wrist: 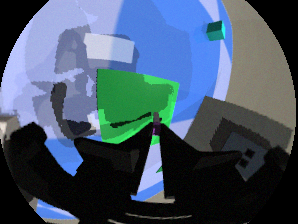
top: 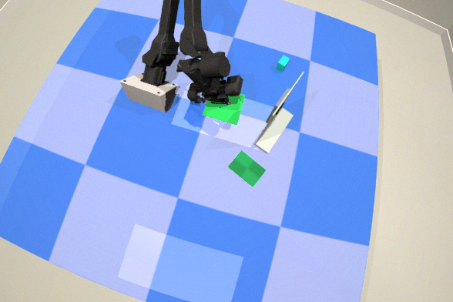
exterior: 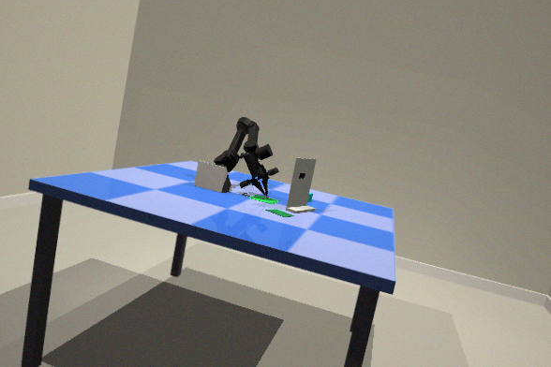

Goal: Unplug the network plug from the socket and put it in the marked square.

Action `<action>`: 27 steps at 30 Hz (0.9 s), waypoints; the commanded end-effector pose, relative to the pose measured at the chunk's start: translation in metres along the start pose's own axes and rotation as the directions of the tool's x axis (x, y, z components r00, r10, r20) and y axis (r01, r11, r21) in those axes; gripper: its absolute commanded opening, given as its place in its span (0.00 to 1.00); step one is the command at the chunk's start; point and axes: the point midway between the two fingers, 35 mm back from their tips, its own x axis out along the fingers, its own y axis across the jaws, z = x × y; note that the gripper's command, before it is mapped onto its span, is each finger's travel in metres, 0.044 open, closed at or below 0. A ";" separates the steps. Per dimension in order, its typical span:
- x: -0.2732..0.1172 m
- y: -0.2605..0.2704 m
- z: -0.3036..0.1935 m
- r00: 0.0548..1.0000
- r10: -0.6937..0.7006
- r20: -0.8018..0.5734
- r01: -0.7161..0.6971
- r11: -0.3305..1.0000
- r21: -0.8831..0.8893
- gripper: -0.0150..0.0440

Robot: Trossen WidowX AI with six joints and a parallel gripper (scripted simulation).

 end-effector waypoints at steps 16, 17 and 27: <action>0.005 0.003 0.002 1.000 -0.001 0.001 0.001 1.000 0.001 0.25; 0.005 0.003 0.002 1.000 -0.001 0.001 0.001 1.000 0.001 0.25; 0.005 0.003 0.002 1.000 -0.001 0.001 0.001 1.000 0.001 0.52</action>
